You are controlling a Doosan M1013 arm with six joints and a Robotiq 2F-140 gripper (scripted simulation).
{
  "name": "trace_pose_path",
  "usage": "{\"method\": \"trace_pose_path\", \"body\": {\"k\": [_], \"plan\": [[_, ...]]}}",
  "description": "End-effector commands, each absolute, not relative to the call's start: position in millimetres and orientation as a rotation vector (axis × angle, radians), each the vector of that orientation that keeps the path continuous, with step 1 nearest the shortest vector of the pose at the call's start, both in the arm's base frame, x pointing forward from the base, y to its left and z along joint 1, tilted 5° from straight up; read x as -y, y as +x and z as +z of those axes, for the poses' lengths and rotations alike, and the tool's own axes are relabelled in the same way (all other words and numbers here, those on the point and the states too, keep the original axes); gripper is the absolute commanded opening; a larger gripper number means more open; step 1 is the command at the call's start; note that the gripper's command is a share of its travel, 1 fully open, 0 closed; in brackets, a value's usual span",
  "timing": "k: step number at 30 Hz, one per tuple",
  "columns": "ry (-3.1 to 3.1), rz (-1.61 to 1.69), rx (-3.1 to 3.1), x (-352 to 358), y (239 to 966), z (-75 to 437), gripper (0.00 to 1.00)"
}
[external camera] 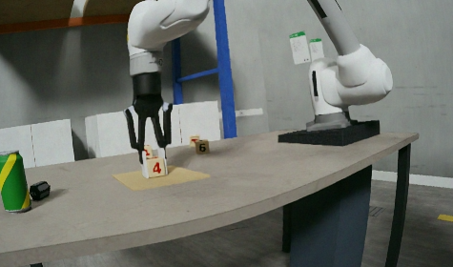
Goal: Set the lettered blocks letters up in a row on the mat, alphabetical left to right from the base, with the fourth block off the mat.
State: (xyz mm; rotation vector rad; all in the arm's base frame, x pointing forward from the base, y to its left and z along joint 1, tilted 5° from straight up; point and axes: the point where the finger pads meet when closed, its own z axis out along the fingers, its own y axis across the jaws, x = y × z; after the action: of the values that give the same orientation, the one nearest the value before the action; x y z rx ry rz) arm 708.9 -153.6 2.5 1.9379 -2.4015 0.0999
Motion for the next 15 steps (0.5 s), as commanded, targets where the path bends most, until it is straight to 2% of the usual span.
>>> {"method": "trace_pose_path", "body": {"k": [1, 11, 15], "plan": [[1.938, 0.101, 2.403, 153.5, 709.4, 3.4, 0.33], [1.938, 0.101, 2.403, 153.5, 709.4, 3.4, 0.33], [1.938, 0.101, 2.403, 153.5, 709.4, 3.4, 0.37]]}}
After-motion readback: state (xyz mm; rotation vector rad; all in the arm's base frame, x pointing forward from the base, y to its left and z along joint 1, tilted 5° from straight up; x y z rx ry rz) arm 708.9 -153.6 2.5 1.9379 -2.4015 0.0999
